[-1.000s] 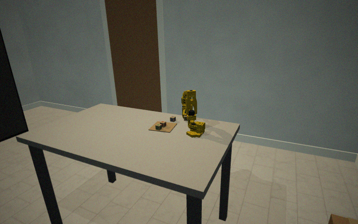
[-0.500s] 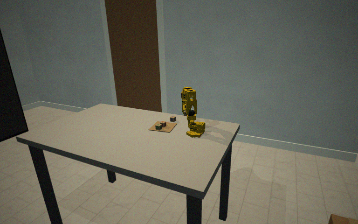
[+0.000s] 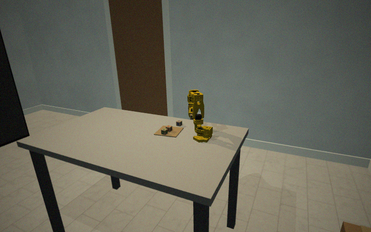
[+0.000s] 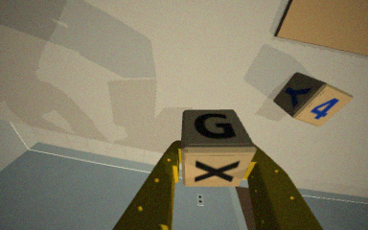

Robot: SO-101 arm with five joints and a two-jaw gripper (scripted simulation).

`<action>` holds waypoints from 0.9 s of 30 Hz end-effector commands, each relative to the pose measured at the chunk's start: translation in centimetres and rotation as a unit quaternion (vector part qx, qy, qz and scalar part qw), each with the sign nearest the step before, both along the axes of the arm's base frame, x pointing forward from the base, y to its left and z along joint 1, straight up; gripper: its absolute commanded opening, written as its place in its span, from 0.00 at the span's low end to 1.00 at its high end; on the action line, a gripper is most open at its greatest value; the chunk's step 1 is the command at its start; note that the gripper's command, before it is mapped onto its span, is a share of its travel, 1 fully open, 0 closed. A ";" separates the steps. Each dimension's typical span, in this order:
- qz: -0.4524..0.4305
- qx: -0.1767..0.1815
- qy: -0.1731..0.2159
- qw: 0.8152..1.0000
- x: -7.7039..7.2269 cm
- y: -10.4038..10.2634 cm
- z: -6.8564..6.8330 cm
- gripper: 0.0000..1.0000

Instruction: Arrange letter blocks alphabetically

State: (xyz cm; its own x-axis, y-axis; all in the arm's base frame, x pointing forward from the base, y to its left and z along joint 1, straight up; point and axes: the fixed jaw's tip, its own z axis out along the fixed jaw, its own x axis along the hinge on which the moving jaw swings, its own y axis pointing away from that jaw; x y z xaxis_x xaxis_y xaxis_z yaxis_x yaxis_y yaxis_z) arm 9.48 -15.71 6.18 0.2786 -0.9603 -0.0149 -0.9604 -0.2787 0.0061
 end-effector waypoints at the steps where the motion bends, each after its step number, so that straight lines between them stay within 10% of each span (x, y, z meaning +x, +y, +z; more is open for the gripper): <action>1: -0.010 -0.047 -0.036 0.998 1.5 -0.5 1.9 0.00; 27: -0.147 -0.019 -0.054 0.987 9.5 7.7 1.5 0.00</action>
